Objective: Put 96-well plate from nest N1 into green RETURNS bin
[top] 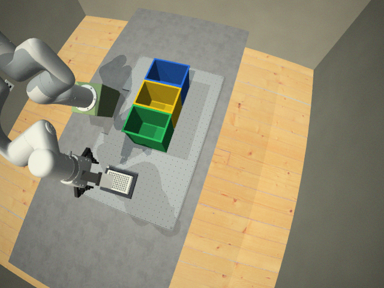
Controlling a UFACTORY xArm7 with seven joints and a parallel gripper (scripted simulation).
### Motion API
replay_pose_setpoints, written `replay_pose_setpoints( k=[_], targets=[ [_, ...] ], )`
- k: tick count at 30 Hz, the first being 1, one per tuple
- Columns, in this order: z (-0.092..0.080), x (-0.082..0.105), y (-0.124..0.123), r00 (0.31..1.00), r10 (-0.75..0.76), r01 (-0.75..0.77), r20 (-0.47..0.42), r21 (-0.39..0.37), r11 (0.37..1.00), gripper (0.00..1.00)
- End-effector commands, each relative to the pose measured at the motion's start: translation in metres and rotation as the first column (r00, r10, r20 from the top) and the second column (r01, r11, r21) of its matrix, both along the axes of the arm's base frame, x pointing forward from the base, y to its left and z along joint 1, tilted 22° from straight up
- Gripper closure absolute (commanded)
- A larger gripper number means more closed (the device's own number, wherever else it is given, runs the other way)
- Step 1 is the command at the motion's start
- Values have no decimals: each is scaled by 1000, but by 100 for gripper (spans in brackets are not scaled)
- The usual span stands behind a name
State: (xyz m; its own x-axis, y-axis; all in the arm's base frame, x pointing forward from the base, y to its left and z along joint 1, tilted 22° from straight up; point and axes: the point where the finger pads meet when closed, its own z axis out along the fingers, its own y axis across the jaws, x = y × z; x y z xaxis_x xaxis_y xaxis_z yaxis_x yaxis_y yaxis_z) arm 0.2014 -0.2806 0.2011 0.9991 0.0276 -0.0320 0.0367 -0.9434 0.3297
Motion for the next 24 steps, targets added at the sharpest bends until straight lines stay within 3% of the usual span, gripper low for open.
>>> replay_pose_setpoints(
  k=[1, 4, 18, 24],
  targets=[
    [3, 8, 2, 999, -35, 36, 21, -27, 999, 0],
    [5, 19, 6, 996, -73, 75, 56, -48, 996, 0],
    [5, 19, 6, 996, -73, 75, 56, -48, 996, 0],
    [-5, 19, 2, 996, -73, 75, 56, -48, 996, 0]
  ],
)
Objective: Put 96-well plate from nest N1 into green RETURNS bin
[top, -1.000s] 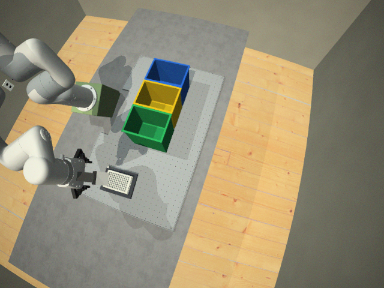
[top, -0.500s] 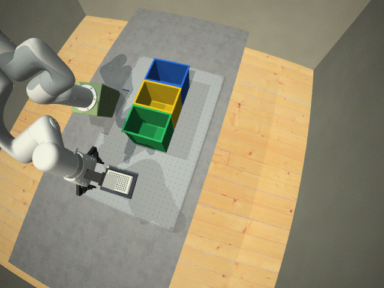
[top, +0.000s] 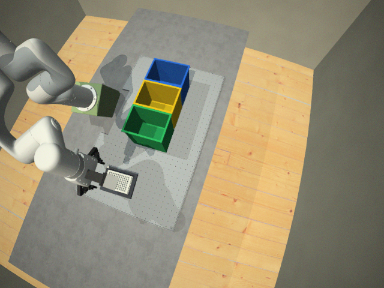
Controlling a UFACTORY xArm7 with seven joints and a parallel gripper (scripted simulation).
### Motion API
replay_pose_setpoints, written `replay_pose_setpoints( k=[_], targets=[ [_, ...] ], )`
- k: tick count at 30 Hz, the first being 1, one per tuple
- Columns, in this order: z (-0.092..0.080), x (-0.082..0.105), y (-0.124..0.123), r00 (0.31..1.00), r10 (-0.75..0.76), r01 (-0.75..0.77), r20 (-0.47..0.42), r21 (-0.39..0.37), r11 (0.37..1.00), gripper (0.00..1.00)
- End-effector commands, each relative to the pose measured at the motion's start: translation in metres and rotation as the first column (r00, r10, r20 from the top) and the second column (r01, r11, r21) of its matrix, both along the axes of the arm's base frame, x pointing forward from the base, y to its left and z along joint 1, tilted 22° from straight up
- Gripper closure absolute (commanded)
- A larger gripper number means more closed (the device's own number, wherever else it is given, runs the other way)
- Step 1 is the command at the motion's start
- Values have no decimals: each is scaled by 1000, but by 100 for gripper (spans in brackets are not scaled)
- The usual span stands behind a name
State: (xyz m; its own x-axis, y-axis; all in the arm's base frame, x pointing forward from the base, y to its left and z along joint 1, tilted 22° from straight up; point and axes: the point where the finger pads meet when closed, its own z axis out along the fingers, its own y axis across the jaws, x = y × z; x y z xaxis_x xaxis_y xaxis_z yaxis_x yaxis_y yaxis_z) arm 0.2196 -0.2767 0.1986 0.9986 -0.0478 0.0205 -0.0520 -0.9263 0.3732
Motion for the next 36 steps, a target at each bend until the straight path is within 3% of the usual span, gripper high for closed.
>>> replay_pose_setpoints(
  k=[1, 36],
  targets=[
    [-4, 1, -3, 1000, 1, -1, 2, -3, 1000, 0],
    [-52, 1, -22, 1000, 1, -1, 2, -3, 1000, 0]
  ],
)
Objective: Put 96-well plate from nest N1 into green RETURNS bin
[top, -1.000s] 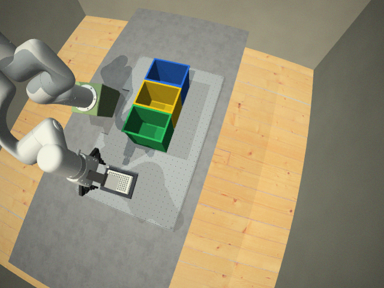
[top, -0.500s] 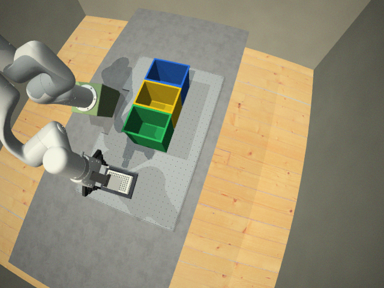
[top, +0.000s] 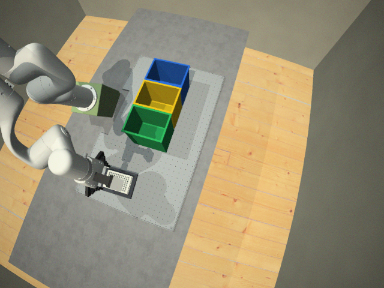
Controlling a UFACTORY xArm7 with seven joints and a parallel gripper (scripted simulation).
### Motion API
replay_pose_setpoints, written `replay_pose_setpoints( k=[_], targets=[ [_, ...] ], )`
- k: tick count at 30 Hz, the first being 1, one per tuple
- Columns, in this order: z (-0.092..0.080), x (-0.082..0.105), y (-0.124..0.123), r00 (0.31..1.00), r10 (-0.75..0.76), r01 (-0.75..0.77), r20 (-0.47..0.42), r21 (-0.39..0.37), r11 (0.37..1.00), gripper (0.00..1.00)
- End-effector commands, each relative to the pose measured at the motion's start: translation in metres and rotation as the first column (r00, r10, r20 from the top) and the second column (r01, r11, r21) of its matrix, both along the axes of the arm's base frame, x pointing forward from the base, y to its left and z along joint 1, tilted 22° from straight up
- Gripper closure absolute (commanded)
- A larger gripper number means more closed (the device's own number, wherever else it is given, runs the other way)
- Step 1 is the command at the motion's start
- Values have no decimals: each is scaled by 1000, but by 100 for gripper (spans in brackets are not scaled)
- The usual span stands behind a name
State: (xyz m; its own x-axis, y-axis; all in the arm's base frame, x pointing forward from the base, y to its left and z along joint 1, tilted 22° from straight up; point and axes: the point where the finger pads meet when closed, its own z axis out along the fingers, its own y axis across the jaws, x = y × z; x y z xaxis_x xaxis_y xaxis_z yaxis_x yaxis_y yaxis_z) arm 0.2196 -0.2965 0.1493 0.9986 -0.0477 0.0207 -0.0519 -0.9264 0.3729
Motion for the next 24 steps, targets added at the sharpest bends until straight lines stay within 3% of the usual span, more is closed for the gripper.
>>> replay_pose_setpoints(
  k=[1, 24],
  targets=[
    [-4, 1, -3, 1000, 1, -1, 2, -3, 1000, 0],
    [-36, 1, -16, 1000, 1, -1, 2, -3, 1000, 0]
  ],
)
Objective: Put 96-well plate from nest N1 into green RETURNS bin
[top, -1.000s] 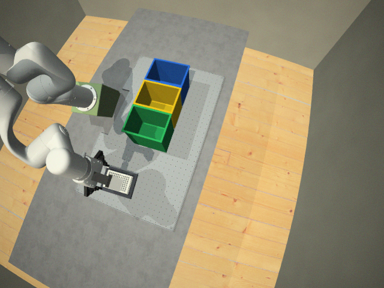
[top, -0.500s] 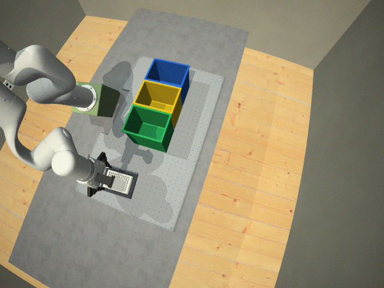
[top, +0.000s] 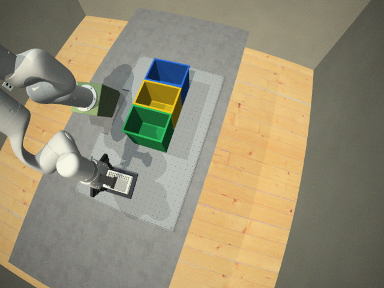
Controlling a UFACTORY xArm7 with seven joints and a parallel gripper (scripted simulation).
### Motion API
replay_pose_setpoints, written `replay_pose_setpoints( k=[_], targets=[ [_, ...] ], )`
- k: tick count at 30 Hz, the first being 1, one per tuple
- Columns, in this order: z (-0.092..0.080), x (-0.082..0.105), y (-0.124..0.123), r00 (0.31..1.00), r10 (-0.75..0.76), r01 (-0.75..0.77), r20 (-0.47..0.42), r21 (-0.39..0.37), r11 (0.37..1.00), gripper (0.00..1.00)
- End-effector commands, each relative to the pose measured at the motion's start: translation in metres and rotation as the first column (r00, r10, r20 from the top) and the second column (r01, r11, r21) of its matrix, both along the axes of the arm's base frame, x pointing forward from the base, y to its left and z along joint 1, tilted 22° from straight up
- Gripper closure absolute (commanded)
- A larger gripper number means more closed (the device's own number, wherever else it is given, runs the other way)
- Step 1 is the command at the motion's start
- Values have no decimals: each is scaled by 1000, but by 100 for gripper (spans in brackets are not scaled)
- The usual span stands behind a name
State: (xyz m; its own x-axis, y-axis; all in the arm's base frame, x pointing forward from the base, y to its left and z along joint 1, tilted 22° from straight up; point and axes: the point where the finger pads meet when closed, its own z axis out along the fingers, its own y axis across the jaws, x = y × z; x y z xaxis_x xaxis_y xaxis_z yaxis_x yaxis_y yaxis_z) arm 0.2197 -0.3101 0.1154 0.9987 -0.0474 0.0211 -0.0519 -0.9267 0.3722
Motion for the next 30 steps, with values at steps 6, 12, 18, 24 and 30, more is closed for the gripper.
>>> replay_pose_setpoints(
  k=[6, 12, 18, 24, 30],
  targets=[
    [-9, 1, -5, 1000, 1, -1, 1, -4, 1000, 0],
    [-18, 1, -9, 1000, 1, -1, 1, -4, 1000, 0],
    [-26, 1, -12, 1000, 1, -1, 1, -4, 1000, 0],
    [-34, 1, -15, 1000, 1, -1, 1, -4, 1000, 0],
    [-43, 1, -19, 1000, 1, -1, 1, -4, 1000, 0]
  ],
)
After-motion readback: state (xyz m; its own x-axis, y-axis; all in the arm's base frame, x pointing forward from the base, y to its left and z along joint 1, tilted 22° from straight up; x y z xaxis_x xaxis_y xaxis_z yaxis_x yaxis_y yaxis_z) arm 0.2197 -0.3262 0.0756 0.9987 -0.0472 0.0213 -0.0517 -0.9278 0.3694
